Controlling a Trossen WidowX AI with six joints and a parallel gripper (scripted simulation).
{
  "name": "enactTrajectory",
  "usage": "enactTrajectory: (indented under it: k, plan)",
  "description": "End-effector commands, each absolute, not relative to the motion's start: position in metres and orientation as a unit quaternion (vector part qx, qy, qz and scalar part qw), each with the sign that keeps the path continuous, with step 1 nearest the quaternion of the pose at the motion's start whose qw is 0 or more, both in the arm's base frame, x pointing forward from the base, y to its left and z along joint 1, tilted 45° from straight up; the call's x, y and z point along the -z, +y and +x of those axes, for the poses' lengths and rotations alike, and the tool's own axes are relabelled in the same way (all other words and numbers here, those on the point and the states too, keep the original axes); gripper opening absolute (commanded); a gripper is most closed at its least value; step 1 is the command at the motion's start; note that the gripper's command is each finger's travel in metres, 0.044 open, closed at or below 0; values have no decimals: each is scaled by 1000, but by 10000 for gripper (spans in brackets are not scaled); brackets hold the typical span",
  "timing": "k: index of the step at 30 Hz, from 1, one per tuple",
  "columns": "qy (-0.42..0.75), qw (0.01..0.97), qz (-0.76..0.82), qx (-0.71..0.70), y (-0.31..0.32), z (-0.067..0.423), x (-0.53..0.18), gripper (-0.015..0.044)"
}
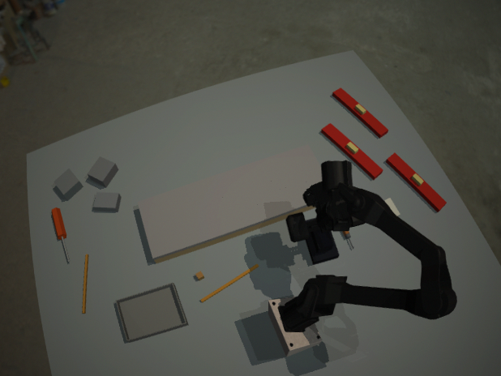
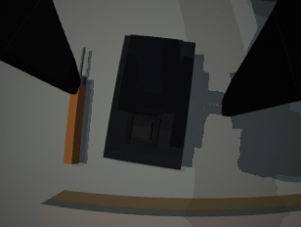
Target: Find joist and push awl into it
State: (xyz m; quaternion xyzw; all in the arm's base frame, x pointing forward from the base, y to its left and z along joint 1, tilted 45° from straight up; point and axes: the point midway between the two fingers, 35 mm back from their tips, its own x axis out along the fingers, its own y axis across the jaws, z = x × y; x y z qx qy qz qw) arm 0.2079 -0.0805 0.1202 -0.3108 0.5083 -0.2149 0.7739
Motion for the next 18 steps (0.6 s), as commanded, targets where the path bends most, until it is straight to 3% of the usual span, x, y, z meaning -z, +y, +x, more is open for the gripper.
enactTrajectory:
  k: [1,18]
  plan:
    - [509,773,-313,213,-82,206,-122,440]
    - [511,773,-311,212,-98,211,-103,440]
